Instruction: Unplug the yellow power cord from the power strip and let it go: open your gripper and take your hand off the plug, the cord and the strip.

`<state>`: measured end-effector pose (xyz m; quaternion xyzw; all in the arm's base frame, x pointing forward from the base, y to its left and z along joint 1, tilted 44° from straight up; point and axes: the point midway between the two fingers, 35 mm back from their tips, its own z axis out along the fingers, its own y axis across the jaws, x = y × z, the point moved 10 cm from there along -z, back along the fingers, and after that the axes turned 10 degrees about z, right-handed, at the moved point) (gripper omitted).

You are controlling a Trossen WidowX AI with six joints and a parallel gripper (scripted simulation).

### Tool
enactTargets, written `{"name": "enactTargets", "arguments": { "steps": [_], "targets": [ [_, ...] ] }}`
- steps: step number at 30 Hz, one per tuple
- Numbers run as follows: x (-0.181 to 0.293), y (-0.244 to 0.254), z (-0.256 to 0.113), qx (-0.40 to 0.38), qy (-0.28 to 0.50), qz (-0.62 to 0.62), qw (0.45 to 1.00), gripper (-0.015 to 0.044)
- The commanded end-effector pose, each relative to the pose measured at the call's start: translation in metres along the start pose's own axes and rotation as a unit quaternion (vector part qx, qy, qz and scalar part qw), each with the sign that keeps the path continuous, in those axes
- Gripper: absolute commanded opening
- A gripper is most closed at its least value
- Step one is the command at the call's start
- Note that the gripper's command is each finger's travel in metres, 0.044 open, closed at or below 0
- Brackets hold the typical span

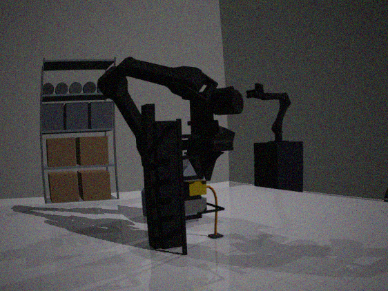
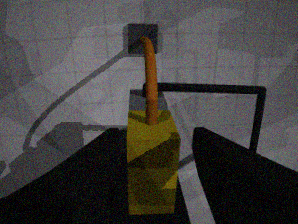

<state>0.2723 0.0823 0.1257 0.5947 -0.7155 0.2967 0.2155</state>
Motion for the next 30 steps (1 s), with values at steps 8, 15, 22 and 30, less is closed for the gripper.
{"name": "enactTargets", "arguments": {
  "steps": [8, 15, 22, 30],
  "targets": [
    [0.013, -0.001, 0.001, 0.001, 0.003, -0.003, 1.0, 0.016],
    [0.013, -0.001, 0.008, 0.001, 0.003, -0.003, 1.0, 0.016],
    [0.013, -0.001, 0.012, 0.001, 0.003, -0.003, 1.0, 0.016],
    [0.013, -0.003, 0.01, 0.001, 0.0, 0.001, 1.0, 0.0055]
  ]
}}
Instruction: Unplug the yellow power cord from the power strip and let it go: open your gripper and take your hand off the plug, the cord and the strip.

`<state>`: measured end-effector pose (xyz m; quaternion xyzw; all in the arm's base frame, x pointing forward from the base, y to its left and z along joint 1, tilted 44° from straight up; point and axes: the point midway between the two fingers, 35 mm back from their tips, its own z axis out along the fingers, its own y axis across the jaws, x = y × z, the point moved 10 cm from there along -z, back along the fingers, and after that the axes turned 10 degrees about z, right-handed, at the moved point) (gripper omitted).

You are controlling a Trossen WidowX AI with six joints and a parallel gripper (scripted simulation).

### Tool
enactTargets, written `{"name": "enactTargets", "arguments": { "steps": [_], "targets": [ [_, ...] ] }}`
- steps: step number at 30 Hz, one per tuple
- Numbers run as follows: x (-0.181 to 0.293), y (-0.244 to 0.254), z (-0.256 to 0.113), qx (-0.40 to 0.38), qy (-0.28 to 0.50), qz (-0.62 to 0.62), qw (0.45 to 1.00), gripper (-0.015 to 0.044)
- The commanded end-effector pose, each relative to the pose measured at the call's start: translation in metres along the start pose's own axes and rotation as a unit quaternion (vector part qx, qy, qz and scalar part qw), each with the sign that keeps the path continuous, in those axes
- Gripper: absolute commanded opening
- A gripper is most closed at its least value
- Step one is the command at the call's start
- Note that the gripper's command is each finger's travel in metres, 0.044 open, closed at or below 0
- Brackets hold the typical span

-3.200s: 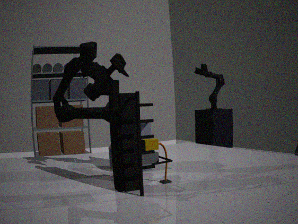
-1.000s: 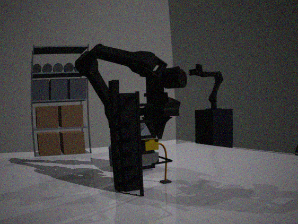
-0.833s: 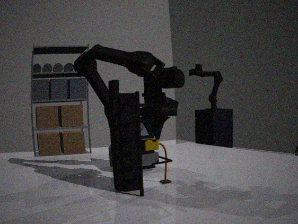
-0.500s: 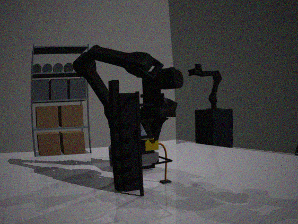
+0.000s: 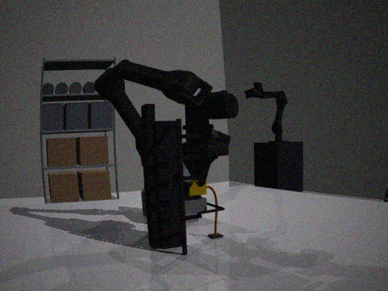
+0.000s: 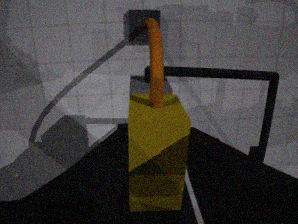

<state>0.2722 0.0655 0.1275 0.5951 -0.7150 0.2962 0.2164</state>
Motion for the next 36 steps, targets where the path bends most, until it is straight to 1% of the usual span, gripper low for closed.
{"name": "enactTargets", "arguments": {
  "steps": [1, 5, 6, 36],
  "targets": [
    [0.0, -0.001, 0.0, 0.002, 0.0, 0.002, 1.0, 0.0048],
    [0.0, -0.001, 0.0, 0.002, 0.0, 0.002, 1.0, 0.0021],
    [0.0, -0.001, 0.0, 0.002, 0.0, 0.002, 1.0, 0.0],
    [-0.046, 0.006, -0.005, 0.001, -0.002, 0.0, 1.0, 0.0]
  ]
}}
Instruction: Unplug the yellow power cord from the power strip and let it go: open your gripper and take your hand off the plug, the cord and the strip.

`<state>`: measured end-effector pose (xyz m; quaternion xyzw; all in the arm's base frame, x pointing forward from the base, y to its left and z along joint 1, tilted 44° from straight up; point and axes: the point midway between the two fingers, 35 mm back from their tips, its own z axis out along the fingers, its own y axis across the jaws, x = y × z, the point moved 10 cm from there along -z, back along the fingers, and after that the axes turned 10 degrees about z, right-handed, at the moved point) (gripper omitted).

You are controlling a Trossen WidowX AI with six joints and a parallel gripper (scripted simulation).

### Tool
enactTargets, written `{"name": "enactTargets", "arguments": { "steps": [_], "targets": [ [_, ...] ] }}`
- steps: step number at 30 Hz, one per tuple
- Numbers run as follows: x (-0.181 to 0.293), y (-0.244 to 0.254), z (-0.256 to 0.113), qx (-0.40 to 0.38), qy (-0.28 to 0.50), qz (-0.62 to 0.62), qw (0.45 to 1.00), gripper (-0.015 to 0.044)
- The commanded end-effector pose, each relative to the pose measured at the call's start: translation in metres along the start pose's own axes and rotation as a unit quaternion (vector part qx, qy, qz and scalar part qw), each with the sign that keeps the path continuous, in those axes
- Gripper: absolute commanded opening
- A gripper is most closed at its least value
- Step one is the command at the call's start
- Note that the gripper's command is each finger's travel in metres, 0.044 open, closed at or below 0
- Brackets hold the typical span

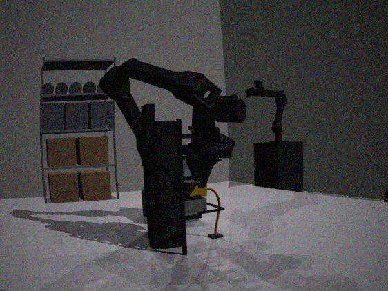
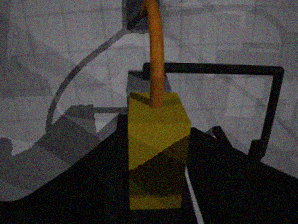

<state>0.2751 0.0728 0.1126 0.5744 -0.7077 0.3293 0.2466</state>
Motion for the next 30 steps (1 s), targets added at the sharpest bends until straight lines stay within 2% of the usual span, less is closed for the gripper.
{"name": "enactTargets", "arguments": {
  "steps": [1, 8, 21, 24, 25, 30],
  "targets": [
    [-0.03, 0.006, -0.014, -0.002, -0.051, -0.009, 0.999, 0.0],
    [-0.041, 0.009, -0.017, -0.002, -0.05, -0.009, 0.999, 0.0],
    [-0.035, 0.011, -0.012, -0.002, -0.047, -0.01, 0.999, 0.0341],
    [-0.047, 0.012, -0.016, -0.002, -0.049, -0.01, 0.999, 0.042],
    [-0.055, 0.013, -0.019, -0.002, -0.049, -0.01, 0.999, 0.044],
    [-0.092, 0.022, -0.03, -0.002, -0.05, -0.01, 0.999, 0.044]
  ]
}}
